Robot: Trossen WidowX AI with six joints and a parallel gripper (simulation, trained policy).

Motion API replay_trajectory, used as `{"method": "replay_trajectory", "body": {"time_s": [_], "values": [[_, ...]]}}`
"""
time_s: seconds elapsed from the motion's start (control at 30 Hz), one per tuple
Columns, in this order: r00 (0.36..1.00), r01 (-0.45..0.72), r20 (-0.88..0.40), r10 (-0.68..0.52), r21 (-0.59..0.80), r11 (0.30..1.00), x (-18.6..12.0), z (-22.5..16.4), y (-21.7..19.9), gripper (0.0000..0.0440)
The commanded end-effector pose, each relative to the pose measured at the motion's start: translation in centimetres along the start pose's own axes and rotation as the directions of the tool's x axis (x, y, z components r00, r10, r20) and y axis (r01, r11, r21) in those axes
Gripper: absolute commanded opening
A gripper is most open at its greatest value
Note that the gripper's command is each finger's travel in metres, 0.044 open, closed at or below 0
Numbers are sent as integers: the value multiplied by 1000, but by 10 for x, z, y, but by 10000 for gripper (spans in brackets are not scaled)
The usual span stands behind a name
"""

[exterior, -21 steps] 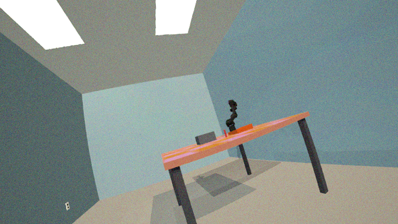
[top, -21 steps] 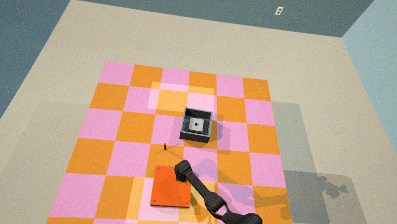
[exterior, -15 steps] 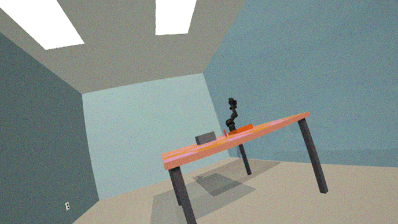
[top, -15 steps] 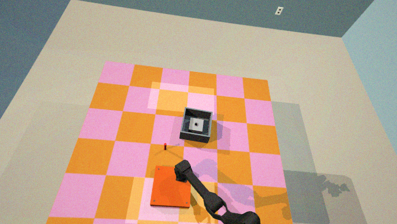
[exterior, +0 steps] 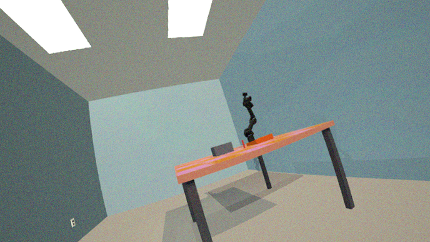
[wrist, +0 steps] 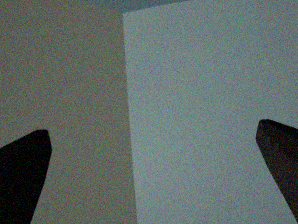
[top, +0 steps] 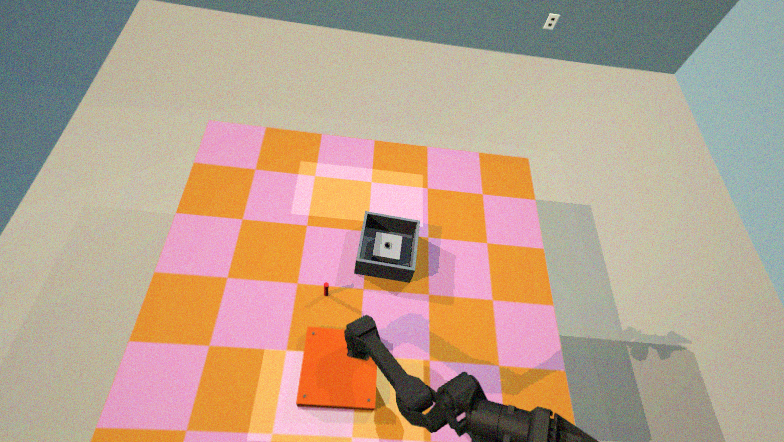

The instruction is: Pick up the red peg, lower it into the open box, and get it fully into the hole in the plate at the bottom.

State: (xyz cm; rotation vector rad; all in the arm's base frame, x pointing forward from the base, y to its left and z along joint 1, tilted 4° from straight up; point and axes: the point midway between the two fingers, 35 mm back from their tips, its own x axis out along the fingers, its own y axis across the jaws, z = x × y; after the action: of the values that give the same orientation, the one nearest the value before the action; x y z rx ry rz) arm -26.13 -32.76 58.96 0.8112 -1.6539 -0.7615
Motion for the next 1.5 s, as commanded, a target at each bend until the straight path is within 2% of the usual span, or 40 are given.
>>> {"method": "replay_trajectory", "body": {"time_s": [0.0, 0.17, 0.33, 0.7, 1.03, 1.47], "values": [[996, -87, -29, 87, 2, 996, -11, -18, 32, 440], [965, -238, -110, 238, 15, 971, -38, -59, 87, 440], [906, -365, -215, 364, 39, 930, -72, -106, 132, 440], [697, -538, -492, 521, 120, 834, -163, -217, 189, 440], [449, -586, -736, 506, 186, 789, -253, -311, 191, 440], [93, -570, -942, 323, 216, 793, -370, -399, 147, 440]]}}
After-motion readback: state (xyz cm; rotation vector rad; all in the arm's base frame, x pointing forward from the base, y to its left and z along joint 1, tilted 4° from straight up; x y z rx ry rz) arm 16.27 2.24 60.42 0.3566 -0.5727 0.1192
